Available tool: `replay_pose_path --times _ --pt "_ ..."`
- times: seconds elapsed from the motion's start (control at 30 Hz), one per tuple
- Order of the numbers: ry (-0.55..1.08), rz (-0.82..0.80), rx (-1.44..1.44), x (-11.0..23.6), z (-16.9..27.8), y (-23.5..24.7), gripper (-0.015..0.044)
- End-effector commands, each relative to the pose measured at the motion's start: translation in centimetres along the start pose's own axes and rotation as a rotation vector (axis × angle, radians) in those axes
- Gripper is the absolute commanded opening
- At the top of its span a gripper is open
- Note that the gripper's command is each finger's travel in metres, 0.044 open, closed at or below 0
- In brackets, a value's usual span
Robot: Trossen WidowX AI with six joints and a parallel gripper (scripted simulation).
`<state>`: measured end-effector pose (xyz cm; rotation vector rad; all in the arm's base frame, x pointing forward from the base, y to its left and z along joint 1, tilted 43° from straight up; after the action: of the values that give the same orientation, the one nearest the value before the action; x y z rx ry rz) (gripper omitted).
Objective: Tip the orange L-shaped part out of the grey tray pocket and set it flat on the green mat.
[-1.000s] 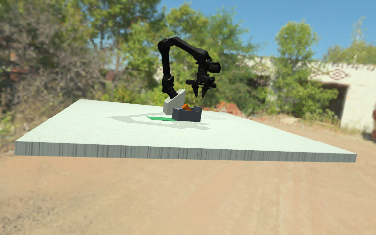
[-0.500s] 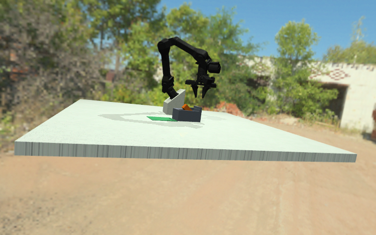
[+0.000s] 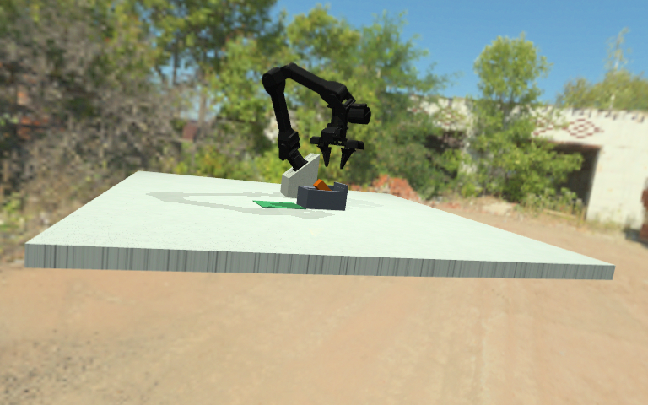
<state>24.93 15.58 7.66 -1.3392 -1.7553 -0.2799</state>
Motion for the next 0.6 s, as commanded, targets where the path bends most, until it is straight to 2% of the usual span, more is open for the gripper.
replay_pose_path --times 0.0,0.37,0.57 --pt "-0.011 0.000 -0.584 0.2 -3.1 -1.2 0.0280" --pt "-0.011 0.000 -0.584 0.1 -3.1 -1.2 0.0280" --pt "-0.012 0.000 -0.584 -2.5 -3.1 -1.2 0.0280"
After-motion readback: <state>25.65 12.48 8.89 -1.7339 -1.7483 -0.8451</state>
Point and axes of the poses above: the point midway between the two fingers, 35 mm back from their tips, its own x axis back along the fingers, its own y axis across the jaws, z = x × y, the point moved 10 cm from there along x, back along the fingers, and after that the axes turned 13 degrees about -x, right-handed, at the moved point
